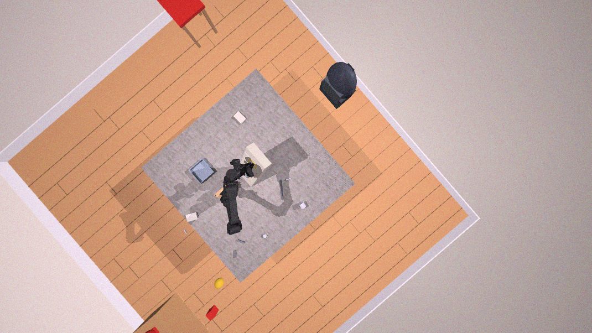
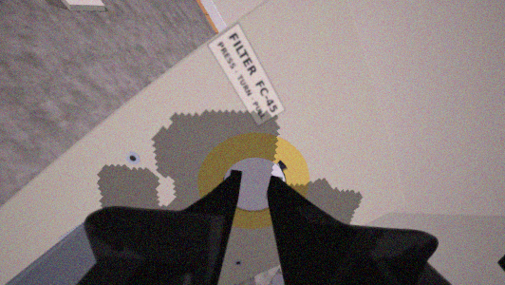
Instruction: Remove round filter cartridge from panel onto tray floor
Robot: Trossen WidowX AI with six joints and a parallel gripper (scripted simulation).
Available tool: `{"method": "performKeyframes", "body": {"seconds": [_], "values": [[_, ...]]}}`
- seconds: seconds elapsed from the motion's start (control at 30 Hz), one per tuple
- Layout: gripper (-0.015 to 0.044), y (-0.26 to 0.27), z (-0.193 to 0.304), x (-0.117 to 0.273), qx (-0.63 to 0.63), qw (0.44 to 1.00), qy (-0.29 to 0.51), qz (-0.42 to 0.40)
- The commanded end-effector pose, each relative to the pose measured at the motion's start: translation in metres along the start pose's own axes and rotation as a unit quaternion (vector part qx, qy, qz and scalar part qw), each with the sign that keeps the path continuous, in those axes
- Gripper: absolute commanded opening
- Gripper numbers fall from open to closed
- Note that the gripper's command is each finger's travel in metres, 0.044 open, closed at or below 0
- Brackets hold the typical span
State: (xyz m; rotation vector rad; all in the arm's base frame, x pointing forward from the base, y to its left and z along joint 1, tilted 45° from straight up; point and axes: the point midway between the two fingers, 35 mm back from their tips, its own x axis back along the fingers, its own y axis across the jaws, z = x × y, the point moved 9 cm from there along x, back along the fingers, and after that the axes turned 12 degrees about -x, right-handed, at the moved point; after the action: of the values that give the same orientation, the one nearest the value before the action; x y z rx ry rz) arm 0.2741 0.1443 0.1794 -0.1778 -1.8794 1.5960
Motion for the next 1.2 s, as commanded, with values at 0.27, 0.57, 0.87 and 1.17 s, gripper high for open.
{"method": "performKeyframes", "body": {"seconds": [0.27,0.57,0.87,1.17], "values": [[0.0,-0.0014,0.0008,-0.0096,0.201,0.98,0.004,-0.006],[0.0,-0.0014,0.0008,-0.0101,0.352,0.936,0.003,-0.007],[0.0,-0.0014,0.0008,-0.0104,0.49,0.871,0.002,-0.007],[0.0,-0.0014,0.0009,-0.0116,0.466,0.885,0.003,-0.007]]}}
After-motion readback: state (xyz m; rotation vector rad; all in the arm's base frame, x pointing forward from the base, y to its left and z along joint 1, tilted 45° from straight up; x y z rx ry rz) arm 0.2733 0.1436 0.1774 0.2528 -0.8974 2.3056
